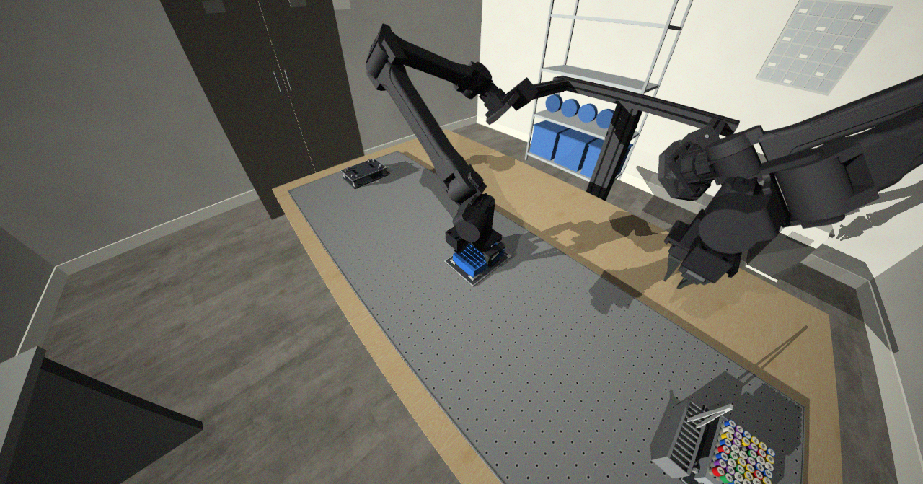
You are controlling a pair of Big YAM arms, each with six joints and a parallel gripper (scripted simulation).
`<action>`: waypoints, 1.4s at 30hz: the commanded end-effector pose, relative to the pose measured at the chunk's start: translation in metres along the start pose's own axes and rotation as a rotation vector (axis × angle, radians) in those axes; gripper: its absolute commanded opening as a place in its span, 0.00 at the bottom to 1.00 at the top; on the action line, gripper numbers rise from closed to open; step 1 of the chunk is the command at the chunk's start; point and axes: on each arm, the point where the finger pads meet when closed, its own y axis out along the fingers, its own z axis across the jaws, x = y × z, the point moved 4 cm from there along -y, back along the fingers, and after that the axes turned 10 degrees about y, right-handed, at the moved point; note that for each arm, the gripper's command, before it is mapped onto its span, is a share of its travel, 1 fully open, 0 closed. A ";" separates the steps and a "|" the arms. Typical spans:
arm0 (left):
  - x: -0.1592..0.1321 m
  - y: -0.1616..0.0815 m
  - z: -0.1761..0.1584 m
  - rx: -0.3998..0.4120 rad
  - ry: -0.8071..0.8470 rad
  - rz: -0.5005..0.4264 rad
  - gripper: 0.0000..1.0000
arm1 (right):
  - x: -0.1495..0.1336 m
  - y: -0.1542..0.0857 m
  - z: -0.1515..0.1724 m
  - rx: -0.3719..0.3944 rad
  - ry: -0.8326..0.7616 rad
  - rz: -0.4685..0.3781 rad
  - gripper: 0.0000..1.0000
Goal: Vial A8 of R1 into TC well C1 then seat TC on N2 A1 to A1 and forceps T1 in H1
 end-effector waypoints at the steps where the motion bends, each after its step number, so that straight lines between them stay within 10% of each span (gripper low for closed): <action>1: 0.006 -0.003 0.004 0.003 -0.018 -0.009 0.24 | 0.006 -0.005 0.003 0.011 0.007 -0.012 0.75; 28: 0.006 -0.003 0.004 0.003 -0.018 -0.009 0.24 | 0.006 -0.005 0.003 0.011 0.007 -0.012 0.00; 42: 0.006 -0.003 0.004 0.003 -0.018 -0.009 0.24 | 0.006 -0.005 0.003 0.011 0.007 -0.012 0.00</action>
